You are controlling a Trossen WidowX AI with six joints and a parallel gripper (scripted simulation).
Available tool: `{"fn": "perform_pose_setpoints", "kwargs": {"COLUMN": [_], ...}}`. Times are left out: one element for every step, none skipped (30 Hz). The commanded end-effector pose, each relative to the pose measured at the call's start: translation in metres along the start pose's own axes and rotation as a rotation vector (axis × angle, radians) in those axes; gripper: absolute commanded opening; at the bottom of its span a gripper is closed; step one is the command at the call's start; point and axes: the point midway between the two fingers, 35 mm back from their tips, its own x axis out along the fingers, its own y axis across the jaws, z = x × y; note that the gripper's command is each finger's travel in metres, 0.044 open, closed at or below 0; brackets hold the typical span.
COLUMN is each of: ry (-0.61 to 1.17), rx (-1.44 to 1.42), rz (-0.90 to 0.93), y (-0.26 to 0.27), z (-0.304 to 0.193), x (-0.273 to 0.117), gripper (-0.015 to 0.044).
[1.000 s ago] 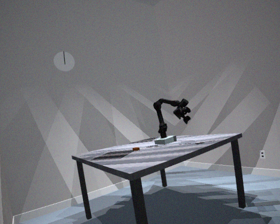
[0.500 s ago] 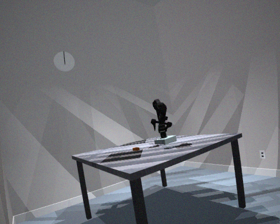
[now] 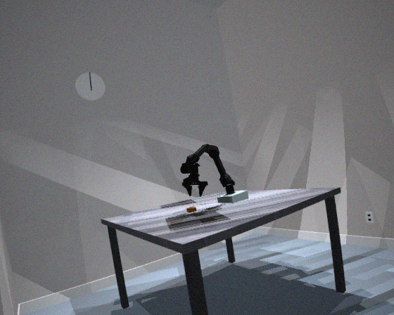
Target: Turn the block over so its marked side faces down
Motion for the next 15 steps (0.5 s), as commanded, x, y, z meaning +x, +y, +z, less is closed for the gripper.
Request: {"fn": "perform_pose_setpoints", "kwargs": {"ry": [0.075,0.084,0.087,0.087,0.087,0.087,0.087,0.087,0.087,0.087,0.087,0.087,0.087,0.087,0.087], "rx": [0.205,0.232,0.241,0.241,0.241,0.241,0.241,0.241,0.241,0.241,0.241,0.241,0.241,0.241,0.241], "rz": [0.047,0.053,0.055,0.055,0.055,0.055,0.055,0.055,0.055,0.055,0.055,0.055,0.055,0.055,0.055], "y": [-0.054,-0.06,-0.062,-0.062,-0.062,-0.062,-0.062,-0.062,-0.061,-0.06,-0.06,-0.059,-0.059,-0.059,-0.059], "z": [-0.005,-0.005,-0.006,-0.006,-0.006,-0.006,-0.006,-0.006,-0.006,-0.007,-0.008,-0.008,-0.008,-0.008,-0.008], "x": [0.012,0.014,0.014,0.014,0.014,0.014,0.014,0.017,0.025,0.038,0.046,0.049,0.049,0.049,0.049], "gripper": [0.044,0.044,0.044,0.044,0.044,0.044,0.044,0.044,0.044,0.044,0.044,0.044,0.044,0.044,0.044]}}
